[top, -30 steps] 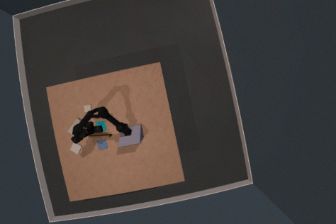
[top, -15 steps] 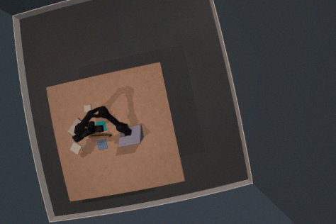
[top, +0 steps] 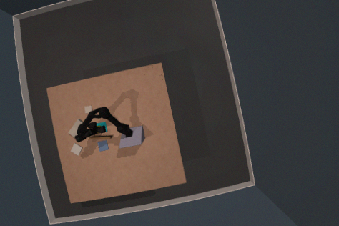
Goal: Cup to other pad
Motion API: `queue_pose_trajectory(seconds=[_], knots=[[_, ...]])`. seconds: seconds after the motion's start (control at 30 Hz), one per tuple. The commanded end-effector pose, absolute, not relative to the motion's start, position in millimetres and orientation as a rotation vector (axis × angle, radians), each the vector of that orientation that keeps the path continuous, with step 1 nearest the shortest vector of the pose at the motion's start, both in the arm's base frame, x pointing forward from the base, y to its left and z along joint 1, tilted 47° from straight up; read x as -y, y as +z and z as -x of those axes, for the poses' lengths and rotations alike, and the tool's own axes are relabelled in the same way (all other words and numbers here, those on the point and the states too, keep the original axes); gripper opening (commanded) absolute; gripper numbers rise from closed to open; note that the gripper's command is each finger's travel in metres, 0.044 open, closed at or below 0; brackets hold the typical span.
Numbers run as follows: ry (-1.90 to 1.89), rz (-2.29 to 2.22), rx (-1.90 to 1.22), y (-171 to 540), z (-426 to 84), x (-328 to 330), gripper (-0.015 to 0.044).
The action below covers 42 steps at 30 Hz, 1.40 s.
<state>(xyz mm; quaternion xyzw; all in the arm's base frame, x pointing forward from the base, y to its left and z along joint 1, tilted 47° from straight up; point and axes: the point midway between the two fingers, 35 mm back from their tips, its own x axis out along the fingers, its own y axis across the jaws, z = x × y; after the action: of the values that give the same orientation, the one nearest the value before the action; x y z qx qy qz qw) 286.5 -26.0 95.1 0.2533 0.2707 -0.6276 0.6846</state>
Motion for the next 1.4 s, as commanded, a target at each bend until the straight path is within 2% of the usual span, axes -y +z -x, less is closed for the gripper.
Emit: queue_pose_trajectory(seconds=[0.0,1.2,1.37], knots=[[-1.404,-0.561,-0.607,91.2,-287.0,31.1,0.0000],[-1.407,-0.566,-0.604,72.9,-287.8,51.8,0.0000],[-1.407,-0.566,-0.604,72.9,-287.8,51.8,0.0131]])
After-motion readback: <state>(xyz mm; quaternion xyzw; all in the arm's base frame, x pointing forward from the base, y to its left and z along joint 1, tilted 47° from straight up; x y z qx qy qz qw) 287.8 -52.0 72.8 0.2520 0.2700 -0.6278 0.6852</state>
